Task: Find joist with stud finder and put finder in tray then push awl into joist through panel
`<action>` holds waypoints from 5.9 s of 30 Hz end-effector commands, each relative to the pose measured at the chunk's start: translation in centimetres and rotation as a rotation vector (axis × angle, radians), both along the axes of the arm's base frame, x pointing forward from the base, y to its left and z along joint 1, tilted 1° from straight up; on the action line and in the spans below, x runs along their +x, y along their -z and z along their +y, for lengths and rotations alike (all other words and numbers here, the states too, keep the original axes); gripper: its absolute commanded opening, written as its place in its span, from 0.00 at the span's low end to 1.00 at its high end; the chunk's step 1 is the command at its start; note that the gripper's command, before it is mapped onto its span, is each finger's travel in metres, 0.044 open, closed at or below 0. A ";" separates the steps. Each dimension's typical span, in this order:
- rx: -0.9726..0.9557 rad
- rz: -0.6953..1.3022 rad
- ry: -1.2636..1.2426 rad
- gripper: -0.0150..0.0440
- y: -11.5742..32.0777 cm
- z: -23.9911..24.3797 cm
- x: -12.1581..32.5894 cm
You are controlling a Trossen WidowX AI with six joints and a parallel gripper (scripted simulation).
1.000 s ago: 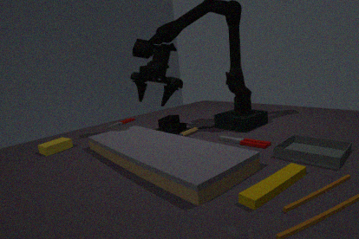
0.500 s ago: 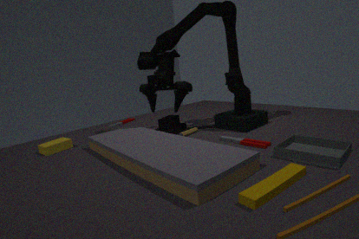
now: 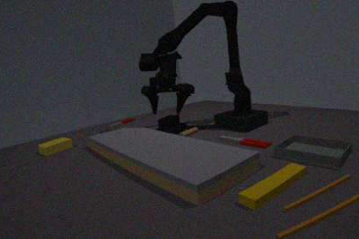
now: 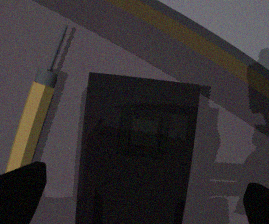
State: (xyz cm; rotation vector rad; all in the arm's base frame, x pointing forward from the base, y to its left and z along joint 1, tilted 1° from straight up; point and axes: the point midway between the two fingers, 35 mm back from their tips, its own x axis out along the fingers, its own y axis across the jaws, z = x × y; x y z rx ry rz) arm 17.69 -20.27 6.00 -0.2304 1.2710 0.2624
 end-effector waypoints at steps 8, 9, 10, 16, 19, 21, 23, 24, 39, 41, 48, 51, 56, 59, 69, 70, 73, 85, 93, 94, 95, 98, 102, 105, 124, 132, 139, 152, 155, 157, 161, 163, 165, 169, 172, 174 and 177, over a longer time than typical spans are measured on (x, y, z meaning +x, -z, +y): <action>0.012 0.001 0.002 1.00 2.0 0.2 0.0; 0.012 0.001 0.002 1.00 2.2 0.2 0.0; 0.012 0.001 0.002 1.00 2.4 0.2 0.0; 0.012 0.001 0.002 1.00 3.3 0.2 0.0; 0.012 0.001 0.002 1.00 3.8 0.2 0.0; 0.012 0.001 0.002 1.00 4.1 0.3 0.0; 0.012 0.001 0.002 1.00 4.4 0.3 0.0; 0.012 0.001 0.002 1.00 4.5 0.3 0.0; 0.012 0.001 0.002 0.71 4.5 0.3 0.0; 0.012 0.001 0.002 0.69 4.5 0.3 0.0; 0.012 0.001 0.002 0.61 4.5 0.3 0.0; 0.012 0.001 0.002 0.57 4.5 0.3 0.0; 0.012 0.001 0.002 0.48 4.4 0.3 0.0; 0.012 0.001 0.002 0.35 3.6 0.1 0.0; 0.012 0.001 0.002 0.25 -2.3 -0.1 0.2; 0.012 0.001 0.002 0.25 -2.9 -0.1 0.1; 0.012 0.001 0.002 0.25 -4.8 0.2 0.0; 0.011 0.007 0.051 0.25 -6.3 -0.7 1.6; 0.009 0.011 0.144 0.25 -7.1 -2.3 5.3; 0.009 0.011 0.156 0.25 -7.2 -2.4 5.7; 0.009 0.011 0.167 0.25 -7.3 -2.6 6.2; 0.009 0.010 0.203 0.25 -7.5 -3.0 7.7; 0.009 0.006 0.250 0.25 -7.7 -3.5 9.7; 0.010 0.002 0.285 0.25 -7.9 -3.7 11.3; 0.019 -0.020 0.409 0.25 -7.6 -4.0 17.0; 0.019 -0.020 0.409 0.25 -6.3 -4.1 17.1; 0.019 -0.020 0.409 0.25 -5.2 -4.1 17.1; 0.019 -0.020 0.409 0.25 -3.2 -4.1 17.1; 0.019 -0.020 0.409 0.25 -2.7 -4.1 17.1; 0.019 -0.020 0.409 0.25 -2.4 -4.0 17.1; 0.019 -0.020 0.409 0.25 -2.0 -4.0 17.1; 0.019 -0.020 0.409 0.25 -1.8 -4.0 17.1; 0.019 -0.020 0.409 0.25 -1.6 -4.0 17.1; 0.019 -0.020 0.409 0.25 -1.0 -4.0 17.1; 0.019 -0.020 0.409 0.25 -0.5 -4.0 17.1; 0.019 -0.020 0.409 0.25 -0.3 -4.0 17.1; 0.019 -0.020 0.409 0.25 -0.3 -4.0 17.1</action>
